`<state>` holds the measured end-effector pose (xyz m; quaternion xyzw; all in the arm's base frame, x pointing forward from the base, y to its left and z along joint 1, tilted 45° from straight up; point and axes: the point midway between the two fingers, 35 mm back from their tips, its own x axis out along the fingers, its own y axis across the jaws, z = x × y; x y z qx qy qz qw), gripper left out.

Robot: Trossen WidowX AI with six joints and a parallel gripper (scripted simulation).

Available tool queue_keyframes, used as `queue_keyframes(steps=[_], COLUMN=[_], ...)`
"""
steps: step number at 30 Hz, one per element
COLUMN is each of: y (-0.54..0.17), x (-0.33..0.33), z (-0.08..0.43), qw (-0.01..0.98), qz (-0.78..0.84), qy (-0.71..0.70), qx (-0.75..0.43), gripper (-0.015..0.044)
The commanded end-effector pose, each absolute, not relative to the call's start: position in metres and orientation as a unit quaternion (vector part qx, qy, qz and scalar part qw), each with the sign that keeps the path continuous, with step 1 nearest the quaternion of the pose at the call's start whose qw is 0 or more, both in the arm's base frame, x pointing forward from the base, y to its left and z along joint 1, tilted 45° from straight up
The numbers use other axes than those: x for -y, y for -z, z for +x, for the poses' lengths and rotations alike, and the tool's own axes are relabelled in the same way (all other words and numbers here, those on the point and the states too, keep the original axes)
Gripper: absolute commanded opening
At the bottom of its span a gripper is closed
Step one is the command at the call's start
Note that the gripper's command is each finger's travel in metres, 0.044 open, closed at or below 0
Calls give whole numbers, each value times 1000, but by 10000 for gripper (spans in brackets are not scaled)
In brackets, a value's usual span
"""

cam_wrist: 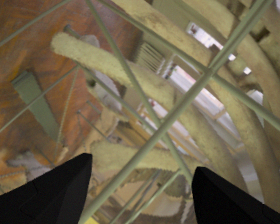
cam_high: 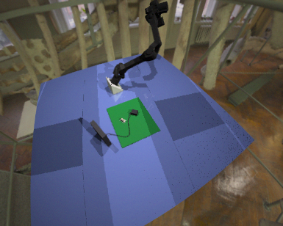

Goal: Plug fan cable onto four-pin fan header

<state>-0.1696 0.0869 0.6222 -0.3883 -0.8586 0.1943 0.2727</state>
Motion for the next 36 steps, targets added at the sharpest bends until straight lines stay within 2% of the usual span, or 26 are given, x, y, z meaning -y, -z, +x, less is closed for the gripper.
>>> queue_keyframes(steps=[1, 10, 18, 26, 36], y=[-617, -584, -533, -471, -385], x=[-57, 54, 174, 284, 388], z=[-201, -271, -289, -260, -171], qw=[240, 157, 106, 79, 80], qz=[-333, -153, 40, 229, 439], qy=[-144, 8, 147, 271, 396], qx=[901, 976, 983, 932, 803], gripper=[210, 210, 210, 210, 210])
